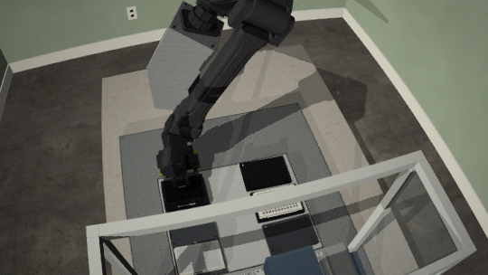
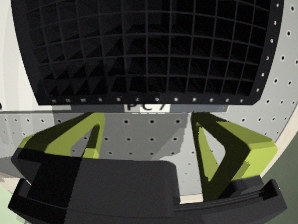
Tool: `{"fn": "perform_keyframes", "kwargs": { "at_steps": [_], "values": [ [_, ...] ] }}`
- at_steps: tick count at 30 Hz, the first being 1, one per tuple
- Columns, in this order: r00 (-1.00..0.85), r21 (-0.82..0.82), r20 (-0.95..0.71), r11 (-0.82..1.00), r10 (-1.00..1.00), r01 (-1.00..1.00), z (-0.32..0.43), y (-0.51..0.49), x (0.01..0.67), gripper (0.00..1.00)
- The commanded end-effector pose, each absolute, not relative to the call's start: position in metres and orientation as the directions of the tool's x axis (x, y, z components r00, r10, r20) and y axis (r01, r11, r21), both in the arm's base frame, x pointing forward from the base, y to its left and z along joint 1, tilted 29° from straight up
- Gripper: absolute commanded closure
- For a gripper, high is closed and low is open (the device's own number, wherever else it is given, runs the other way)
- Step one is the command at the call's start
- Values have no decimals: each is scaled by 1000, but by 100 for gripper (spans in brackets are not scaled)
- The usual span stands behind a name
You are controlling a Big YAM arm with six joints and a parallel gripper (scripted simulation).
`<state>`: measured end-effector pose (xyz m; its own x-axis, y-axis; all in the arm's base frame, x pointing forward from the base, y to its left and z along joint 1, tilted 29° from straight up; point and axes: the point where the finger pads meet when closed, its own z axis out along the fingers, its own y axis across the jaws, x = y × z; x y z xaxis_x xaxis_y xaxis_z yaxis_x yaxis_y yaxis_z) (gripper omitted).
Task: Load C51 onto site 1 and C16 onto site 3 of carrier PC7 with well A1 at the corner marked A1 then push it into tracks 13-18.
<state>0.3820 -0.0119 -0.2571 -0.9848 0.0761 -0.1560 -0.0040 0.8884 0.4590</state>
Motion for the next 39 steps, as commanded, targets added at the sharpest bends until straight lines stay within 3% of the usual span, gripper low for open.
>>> {"fn": "perform_keyframes", "kwargs": {
  "at_steps": [1,39],
  "values": [
    [-974,446,-216,894,73,-32,-241,-14,417,20],
    [-972,439,-230,896,50,-58,-238,-16,431,20]
  ]
}}
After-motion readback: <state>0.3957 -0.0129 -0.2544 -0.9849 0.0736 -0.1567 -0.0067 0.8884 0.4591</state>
